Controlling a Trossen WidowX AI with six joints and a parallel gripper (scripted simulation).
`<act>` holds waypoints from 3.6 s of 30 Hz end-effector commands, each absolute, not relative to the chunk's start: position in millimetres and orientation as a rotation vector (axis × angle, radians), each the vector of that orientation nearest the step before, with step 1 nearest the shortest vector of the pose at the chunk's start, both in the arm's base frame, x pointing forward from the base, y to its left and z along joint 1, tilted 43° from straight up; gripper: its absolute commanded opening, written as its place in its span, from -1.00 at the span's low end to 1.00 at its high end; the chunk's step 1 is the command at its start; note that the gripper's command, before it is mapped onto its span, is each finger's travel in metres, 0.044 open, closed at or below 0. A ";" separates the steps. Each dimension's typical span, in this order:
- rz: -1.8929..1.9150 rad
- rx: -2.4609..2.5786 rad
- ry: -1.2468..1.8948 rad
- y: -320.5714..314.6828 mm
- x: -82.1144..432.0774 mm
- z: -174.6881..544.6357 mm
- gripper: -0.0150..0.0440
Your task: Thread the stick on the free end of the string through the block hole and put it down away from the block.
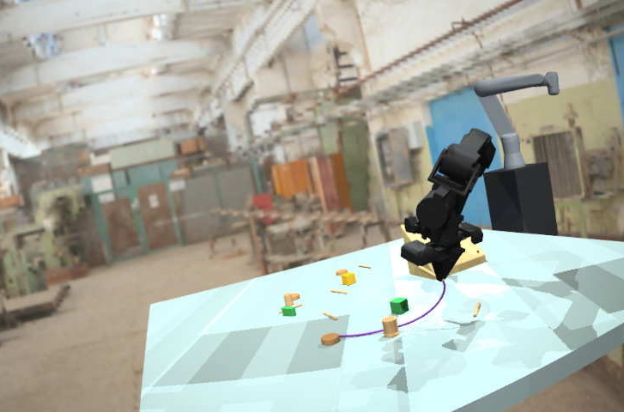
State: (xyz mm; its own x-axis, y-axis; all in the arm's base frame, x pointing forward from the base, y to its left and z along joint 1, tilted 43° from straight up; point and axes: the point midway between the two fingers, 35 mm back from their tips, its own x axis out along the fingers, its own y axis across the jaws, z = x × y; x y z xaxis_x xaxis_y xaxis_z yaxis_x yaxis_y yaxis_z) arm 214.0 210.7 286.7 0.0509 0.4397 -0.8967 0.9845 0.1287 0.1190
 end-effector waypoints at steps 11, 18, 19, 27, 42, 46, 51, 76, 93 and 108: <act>-0.654 1.382 1.512 224.5 214.7 299.0 -0.49; -0.595 1.356 1.505 230.5 213.8 305.5 -0.49; -0.587 1.352 1.504 231.4 213.6 306.5 -0.49; -0.547 1.338 1.504 235.7 213.0 310.0 -0.49; -0.461 1.405 1.631 245.6 216.1 294.7 -0.49; -0.432 1.424 1.667 247.7 216.7 290.4 -0.49; -0.386 1.452 1.718 250.1 217.3 284.3 -0.49; -0.342 1.475 1.763 252.6 211.1 266.1 -0.49; -0.343 1.475 1.764 253.3 201.7 247.6 -0.49; -0.344 1.475 1.765 253.2 192.8 230.6 -0.49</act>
State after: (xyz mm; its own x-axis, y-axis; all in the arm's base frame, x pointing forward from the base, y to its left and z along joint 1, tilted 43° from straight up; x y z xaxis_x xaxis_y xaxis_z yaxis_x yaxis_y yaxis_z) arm 196.1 254.4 233.8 -0.0131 0.7021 -0.7119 0.9185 0.2899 0.2690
